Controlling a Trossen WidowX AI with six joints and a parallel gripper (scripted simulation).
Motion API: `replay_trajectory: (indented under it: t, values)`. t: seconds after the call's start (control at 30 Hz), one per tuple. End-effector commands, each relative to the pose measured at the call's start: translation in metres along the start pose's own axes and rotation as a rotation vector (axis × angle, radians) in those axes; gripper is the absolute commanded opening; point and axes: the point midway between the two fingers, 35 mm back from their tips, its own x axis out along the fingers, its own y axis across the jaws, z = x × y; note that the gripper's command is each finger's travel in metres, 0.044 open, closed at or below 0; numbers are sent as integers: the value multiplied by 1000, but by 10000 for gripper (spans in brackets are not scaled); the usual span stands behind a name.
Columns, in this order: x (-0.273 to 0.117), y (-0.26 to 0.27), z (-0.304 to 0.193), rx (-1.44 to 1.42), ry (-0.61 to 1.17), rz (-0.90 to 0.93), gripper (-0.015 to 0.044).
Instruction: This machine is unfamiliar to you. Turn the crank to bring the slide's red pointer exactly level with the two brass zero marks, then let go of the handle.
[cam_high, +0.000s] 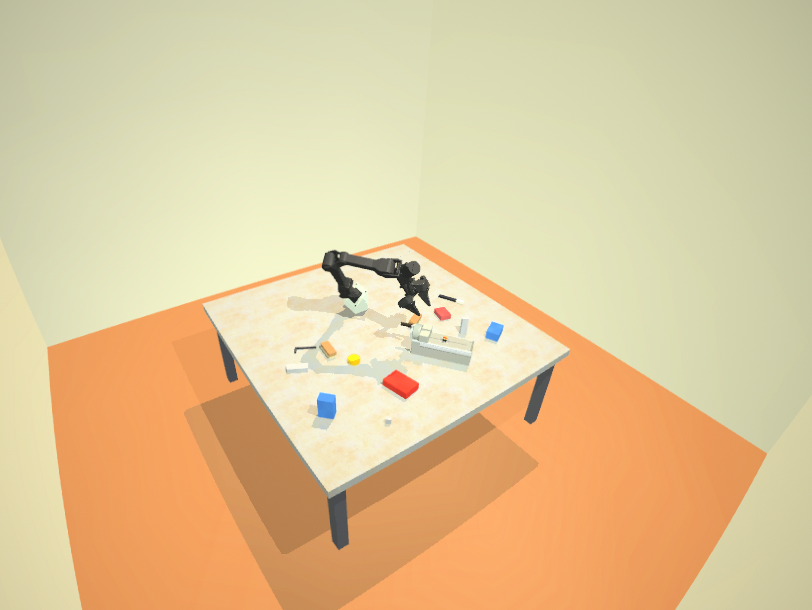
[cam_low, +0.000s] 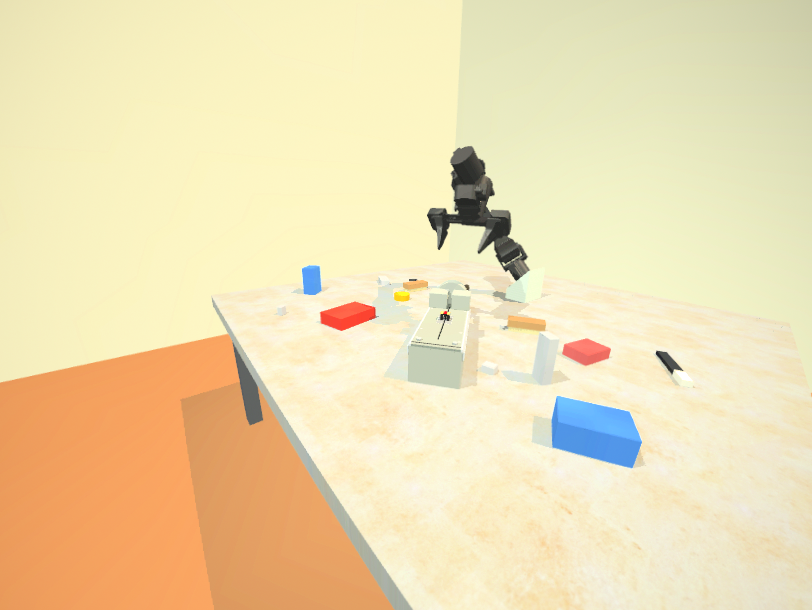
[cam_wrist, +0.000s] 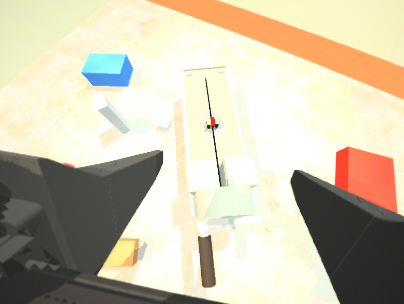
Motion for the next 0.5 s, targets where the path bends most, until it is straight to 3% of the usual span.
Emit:
replay_trajectory:
  t: [0.0, 0.47]
  values:
    - [13, 2, 18, 68, -3, -68, 440]
    - [53, 13, 41, 221, -11, -220, 440]
